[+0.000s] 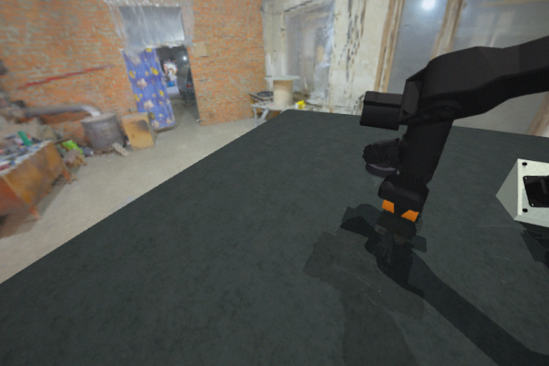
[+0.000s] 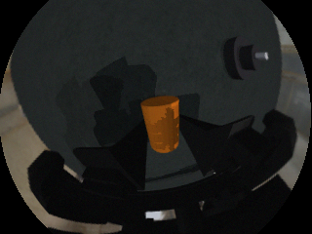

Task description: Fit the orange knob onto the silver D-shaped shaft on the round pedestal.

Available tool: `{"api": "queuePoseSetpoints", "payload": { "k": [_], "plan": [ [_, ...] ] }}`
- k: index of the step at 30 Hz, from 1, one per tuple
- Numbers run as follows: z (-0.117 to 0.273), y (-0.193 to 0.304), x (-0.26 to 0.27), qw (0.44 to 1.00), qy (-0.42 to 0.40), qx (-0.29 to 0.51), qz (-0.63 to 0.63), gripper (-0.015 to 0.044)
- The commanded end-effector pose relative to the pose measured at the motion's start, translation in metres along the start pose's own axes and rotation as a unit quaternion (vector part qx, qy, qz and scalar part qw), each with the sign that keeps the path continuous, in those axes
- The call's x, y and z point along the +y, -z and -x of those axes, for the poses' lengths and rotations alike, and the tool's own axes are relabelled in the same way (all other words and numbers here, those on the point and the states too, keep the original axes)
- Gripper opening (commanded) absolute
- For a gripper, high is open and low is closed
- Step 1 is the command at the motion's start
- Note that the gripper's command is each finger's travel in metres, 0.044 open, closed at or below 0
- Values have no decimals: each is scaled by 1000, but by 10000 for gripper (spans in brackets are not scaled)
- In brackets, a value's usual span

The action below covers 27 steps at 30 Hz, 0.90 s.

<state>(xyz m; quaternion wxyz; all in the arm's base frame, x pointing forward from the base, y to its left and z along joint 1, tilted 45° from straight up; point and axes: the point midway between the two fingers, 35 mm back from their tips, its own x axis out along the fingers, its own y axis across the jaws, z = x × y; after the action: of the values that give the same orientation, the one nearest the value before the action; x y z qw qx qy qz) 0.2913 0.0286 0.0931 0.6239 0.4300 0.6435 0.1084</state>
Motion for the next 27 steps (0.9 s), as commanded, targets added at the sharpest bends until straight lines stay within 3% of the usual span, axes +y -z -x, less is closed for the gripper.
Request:
{"api": "queuePoseSetpoints", "payload": {
  "k": [1,18,27],
  "plan": [
    [1,0,1,1000,-1,-2,22,179],
    [1,0,1,963,-1,-2,269,179],
    [1,0,1,947,-1,-3,322,179]
  ]
}}
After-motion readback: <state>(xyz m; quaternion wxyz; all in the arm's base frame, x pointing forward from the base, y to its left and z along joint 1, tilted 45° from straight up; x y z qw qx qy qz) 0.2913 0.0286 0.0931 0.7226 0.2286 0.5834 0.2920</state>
